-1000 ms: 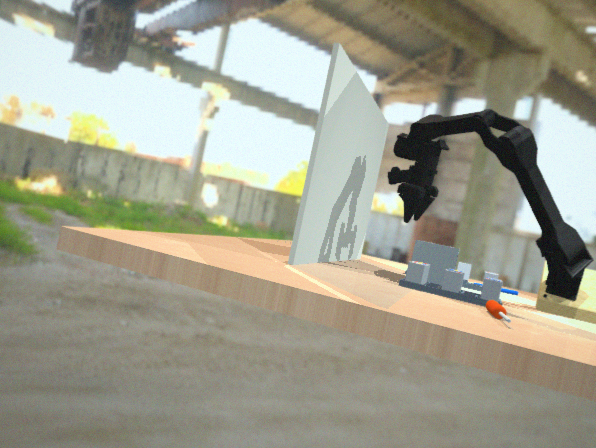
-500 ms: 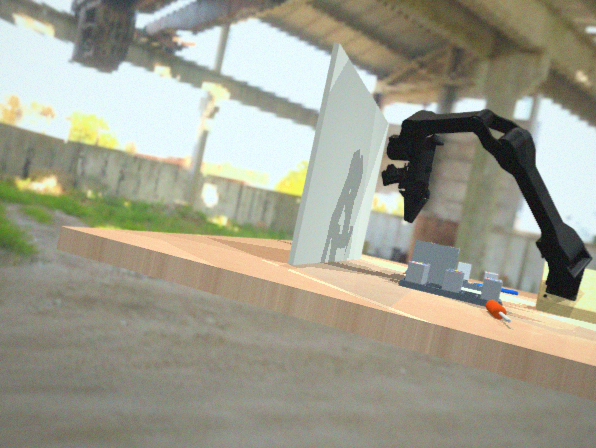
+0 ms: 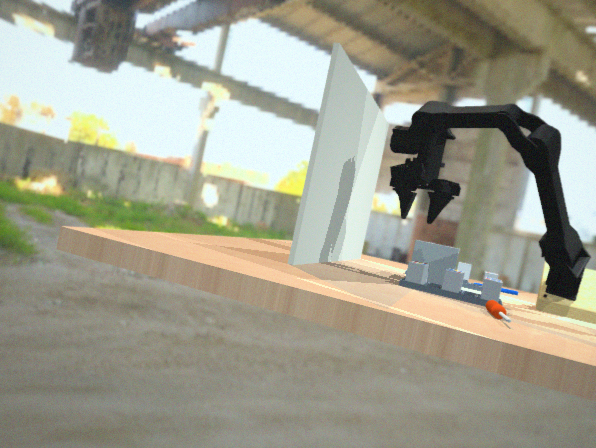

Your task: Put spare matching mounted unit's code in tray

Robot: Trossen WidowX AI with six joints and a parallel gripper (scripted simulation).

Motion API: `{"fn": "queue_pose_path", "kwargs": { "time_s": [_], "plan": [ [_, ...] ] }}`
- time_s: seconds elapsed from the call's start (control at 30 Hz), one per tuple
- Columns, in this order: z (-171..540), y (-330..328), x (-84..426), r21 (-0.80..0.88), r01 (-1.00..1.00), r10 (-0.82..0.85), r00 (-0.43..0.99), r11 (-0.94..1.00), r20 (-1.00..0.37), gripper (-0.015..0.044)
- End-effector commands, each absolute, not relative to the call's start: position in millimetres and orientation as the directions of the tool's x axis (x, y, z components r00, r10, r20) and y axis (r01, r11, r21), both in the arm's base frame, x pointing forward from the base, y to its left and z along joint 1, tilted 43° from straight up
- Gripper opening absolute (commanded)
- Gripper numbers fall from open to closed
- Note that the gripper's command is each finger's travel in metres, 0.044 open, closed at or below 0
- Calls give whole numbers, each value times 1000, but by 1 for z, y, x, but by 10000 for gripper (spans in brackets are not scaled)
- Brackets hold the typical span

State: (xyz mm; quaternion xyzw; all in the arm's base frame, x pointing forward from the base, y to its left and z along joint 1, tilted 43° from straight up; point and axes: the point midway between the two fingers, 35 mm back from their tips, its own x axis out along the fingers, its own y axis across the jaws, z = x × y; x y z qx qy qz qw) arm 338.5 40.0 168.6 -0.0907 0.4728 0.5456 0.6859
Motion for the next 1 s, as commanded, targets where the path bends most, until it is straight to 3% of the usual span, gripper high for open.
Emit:
{"fn": "queue_pose_path", "kwargs": {
  "time_s": [0.0, 0.1, 0.33, 0.53, 0.97],
  "plan": [
    [199, 76, 299, 67, -998, 674, -48, 3, -738, 440],
    [208, 87, 285, -44, -991, 677, -52, -124, -734, 440],
    [208, 87, 285, -44, -991, 677, -52, -124, -734, 440],
    [186, 109, 285, -46, -991, 677, -51, -124, -734, 300],
    [176, 121, 286, -46, -991, 677, -51, -124, -734, 300]
  ]
}}
